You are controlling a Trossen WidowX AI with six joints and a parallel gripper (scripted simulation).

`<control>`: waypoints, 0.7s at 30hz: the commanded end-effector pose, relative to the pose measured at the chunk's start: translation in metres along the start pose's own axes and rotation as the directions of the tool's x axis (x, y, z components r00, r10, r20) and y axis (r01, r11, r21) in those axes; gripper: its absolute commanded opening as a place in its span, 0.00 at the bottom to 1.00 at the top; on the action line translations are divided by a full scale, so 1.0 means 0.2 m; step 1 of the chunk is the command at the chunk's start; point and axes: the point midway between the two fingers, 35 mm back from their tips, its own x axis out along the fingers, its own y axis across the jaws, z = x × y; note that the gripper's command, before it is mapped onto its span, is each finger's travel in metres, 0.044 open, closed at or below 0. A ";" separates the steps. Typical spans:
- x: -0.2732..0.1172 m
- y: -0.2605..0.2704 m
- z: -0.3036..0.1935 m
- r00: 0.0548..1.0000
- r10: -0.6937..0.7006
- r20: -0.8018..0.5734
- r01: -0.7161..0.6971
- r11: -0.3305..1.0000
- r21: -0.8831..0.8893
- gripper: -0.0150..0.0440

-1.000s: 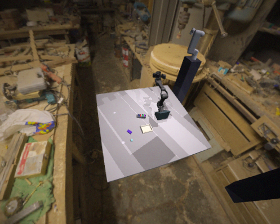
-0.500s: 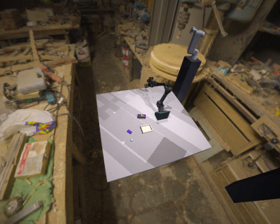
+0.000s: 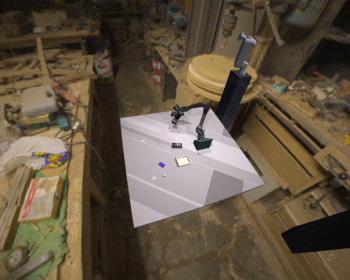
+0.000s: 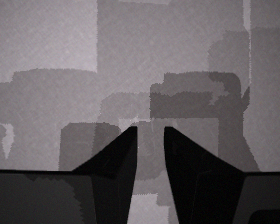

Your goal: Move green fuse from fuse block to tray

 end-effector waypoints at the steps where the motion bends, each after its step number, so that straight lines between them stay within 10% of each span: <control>1: 0.02 0.27 -0.02 0.992 0.111 -0.060 -0.121 0.975 -0.187 0.37; 10: -0.16 1.01 -0.19 0.916 0.300 -0.265 -0.395 0.576 -0.716 0.37; 21: -0.59 1.49 -0.67 0.909 0.166 -0.382 -0.309 -0.346 -0.886 0.37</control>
